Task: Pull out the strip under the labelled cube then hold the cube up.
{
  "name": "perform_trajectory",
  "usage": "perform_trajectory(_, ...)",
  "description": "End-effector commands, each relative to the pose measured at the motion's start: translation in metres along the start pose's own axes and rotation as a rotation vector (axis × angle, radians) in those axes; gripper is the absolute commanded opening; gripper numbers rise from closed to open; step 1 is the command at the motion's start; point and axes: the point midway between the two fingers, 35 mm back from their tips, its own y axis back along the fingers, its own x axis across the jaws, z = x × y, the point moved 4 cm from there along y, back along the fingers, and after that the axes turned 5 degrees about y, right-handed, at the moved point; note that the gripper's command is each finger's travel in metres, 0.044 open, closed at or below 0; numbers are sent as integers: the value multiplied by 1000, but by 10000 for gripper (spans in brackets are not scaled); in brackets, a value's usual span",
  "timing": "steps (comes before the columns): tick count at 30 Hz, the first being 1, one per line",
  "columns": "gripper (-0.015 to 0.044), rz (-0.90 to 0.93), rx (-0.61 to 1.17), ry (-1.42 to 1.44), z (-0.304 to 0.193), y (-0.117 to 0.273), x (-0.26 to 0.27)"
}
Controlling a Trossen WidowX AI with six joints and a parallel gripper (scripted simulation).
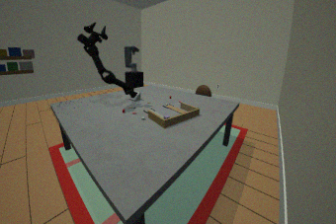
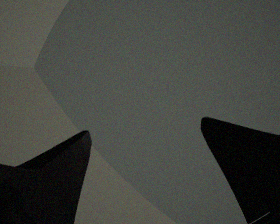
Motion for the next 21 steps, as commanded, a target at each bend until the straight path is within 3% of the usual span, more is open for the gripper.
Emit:
perform_trajectory(1, 400, 3, 3, 2, 0, -1, 1)
perform_trajectory(10, 400, 162, 71, -59, 29, -33, 37)
perform_trajectory(21, 400, 460, 229, -208, 59, -67, 131)
